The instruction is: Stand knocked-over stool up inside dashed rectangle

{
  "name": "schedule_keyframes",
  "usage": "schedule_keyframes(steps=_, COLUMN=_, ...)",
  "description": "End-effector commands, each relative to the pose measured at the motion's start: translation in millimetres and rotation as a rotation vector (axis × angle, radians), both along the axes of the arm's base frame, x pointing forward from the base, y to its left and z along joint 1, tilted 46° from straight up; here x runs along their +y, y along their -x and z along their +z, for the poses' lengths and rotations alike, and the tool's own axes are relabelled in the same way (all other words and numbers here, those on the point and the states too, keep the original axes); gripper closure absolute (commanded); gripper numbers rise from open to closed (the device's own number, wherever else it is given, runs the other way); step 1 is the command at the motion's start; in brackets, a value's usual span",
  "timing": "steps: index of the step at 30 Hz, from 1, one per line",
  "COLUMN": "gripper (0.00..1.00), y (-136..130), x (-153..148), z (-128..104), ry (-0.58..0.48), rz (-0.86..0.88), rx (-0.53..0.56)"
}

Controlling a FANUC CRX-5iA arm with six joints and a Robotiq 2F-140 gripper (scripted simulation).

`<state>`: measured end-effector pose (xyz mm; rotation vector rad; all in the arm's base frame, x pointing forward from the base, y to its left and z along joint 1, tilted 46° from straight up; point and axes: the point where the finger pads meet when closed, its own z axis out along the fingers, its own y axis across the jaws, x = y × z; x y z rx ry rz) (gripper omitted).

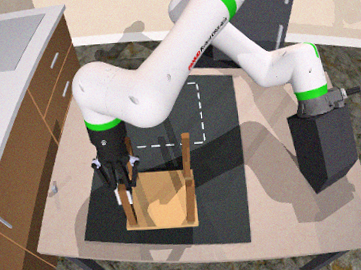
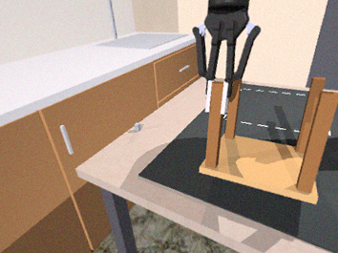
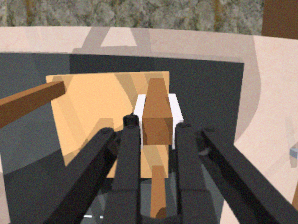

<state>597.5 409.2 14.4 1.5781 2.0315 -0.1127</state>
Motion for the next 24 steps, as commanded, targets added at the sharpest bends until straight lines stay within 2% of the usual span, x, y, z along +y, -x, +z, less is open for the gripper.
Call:
schedule_keyframes(steps=1, gripper=0.9, y=2, x=-2, z=12, ry=-0.081, rz=0.026, rx=0.025)
schedule_keyframes(steps=2, gripper=0.9, y=2, x=-2, z=13, ry=-0.103, rz=0.032, rx=0.031)
schedule_keyframes(steps=5, gripper=0.9, y=7, x=-11, z=39, ry=-0.108, rz=0.033, rx=0.032)
schedule_keyframes(steps=8, gripper=0.9, y=8, x=-13, z=43, ry=-0.177, rz=0.054, rx=0.058)
schedule_keyframes(steps=11, gripper=0.9, y=8, x=-13, z=44, ry=-0.202, rz=0.061, rx=0.065)
schedule_keyframes(steps=15, gripper=0.9, y=12, x=-26, z=72, ry=-0.233, rz=0.07, rx=0.075)
schedule_keyframes(steps=18, gripper=0.9, y=12, x=-28, z=74, ry=-0.312, rz=0.093, rx=0.102)
schedule_keyframes(steps=21, gripper=0.9, y=14, x=-42, z=97, ry=-0.332, rz=0.099, rx=0.107)
schedule_keyframes(steps=24, gripper=0.9, y=15, x=-46, z=102, ry=-0.399, rz=0.119, rx=0.133)
